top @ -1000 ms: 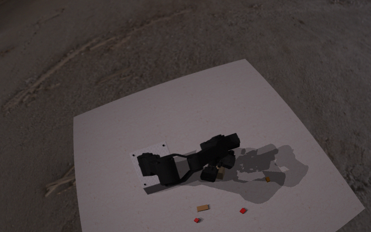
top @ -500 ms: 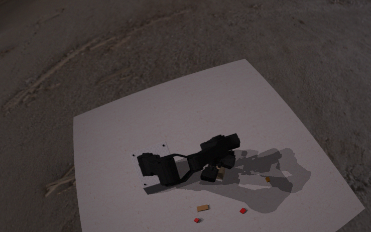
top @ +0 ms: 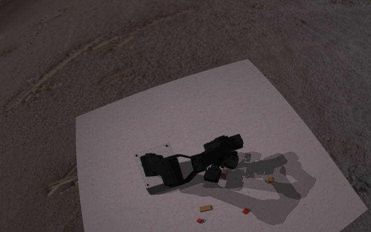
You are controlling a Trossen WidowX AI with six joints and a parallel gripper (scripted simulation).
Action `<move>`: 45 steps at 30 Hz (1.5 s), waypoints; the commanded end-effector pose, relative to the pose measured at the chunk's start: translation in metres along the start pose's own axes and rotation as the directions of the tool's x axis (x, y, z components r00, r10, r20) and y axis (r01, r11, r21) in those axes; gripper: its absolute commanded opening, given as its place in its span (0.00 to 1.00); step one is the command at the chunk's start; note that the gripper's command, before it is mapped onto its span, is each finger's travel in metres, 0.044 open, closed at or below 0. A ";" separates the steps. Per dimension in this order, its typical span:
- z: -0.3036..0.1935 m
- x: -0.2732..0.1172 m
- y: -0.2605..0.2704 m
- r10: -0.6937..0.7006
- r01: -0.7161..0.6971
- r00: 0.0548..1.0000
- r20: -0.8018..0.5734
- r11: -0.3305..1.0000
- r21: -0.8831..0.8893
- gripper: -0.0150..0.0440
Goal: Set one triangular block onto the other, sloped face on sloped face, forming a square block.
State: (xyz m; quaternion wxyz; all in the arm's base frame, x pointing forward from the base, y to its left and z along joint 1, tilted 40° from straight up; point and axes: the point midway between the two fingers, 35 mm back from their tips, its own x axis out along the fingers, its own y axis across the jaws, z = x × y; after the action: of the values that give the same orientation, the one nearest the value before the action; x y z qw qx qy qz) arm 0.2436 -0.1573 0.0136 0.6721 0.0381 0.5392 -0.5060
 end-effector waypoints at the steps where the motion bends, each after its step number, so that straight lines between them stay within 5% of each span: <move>1: 0.000 0.000 0.000 -0.002 0.002 1.000 0.004 1.000 -0.003 0.25; 18: 0.000 0.000 0.000 0.000 0.000 1.000 0.000 1.000 0.000 1.00; 25: 0.000 -0.003 0.001 0.001 -0.001 1.000 -0.001 1.000 0.000 1.00; 33: 0.000 -0.107 0.001 0.004 -0.004 1.000 -0.004 1.000 -0.001 1.00; 45: 0.003 -0.106 0.004 0.012 -0.012 1.000 0.011 1.000 -0.002 1.00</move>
State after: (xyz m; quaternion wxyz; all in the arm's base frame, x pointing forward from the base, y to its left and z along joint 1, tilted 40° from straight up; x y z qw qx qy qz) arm 0.2575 -0.0898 0.0936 0.6770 0.0386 0.5360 -0.5028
